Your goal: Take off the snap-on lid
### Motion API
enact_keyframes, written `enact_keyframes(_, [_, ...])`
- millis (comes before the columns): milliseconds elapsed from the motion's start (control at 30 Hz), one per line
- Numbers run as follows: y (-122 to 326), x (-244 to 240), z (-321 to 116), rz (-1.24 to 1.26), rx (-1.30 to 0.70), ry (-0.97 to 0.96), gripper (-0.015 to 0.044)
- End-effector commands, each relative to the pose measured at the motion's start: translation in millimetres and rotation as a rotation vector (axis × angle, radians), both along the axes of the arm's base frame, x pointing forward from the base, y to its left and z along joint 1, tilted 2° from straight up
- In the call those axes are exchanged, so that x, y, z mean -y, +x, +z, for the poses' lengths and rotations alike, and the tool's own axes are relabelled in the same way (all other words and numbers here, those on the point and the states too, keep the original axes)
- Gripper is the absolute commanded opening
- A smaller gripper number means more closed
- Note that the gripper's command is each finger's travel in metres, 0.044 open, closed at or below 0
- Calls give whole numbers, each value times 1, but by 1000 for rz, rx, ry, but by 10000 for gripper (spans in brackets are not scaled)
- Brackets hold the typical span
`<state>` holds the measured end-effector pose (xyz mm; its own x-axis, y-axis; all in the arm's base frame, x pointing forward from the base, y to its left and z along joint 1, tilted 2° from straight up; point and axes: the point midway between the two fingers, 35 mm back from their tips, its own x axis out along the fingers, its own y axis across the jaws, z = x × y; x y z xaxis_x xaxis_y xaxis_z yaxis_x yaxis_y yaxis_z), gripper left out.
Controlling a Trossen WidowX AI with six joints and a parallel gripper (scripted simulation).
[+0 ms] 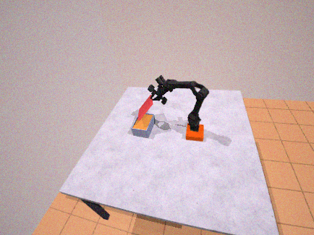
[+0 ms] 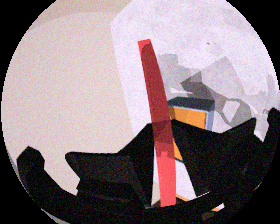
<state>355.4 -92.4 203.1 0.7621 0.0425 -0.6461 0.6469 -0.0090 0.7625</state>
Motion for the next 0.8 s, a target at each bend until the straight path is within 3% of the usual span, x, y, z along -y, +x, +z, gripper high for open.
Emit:
enact_keyframes(0, [2, 10, 6, 4, 17, -6, 0])
enact_keyframes(767, [3, 56, 5, 4, 16, -10, 0])
